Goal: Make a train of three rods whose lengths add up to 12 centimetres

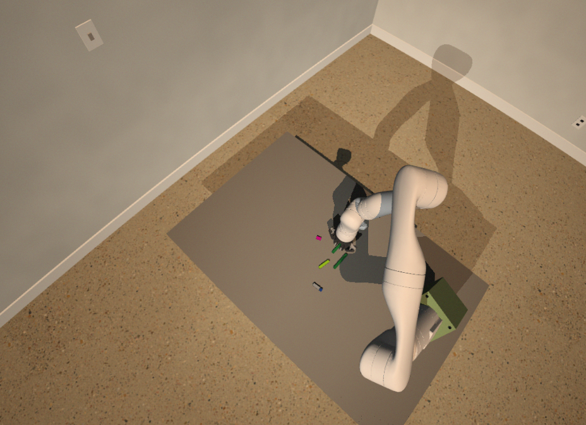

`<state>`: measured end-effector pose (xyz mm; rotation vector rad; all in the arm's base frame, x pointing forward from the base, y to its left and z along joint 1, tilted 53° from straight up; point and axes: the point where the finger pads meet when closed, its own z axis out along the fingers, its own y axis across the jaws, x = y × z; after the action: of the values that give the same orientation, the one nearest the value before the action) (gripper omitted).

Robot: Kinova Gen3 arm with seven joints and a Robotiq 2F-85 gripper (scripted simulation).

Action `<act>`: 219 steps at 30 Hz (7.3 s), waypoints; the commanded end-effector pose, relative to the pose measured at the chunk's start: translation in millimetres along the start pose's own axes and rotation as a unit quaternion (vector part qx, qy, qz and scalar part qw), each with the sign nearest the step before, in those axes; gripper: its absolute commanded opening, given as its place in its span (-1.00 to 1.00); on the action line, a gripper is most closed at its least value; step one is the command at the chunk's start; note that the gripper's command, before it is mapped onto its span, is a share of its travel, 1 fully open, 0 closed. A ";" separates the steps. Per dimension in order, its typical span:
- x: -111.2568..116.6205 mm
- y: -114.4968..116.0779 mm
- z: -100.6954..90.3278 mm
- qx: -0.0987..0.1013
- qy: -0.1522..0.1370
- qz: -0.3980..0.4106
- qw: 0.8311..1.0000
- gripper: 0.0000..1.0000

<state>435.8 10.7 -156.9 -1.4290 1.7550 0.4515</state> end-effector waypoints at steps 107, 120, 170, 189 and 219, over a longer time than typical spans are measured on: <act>-47.0 -9.6 -103.4 -0.004 -0.012 0.134 0.991 -0.91; -103.2 -15.1 -104.3 -0.012 -0.018 0.310 0.951 -0.91; -196.9 -11.2 -101.1 0.001 0.000 0.666 0.746 -0.91; -197.0 -11.3 -80.6 0.001 0.000 0.666 0.746 -0.91; -197.4 -11.6 -13.0 0.001 0.000 0.666 0.746 -0.91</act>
<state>448.0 124.7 4.5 0.1165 2.5269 1.1353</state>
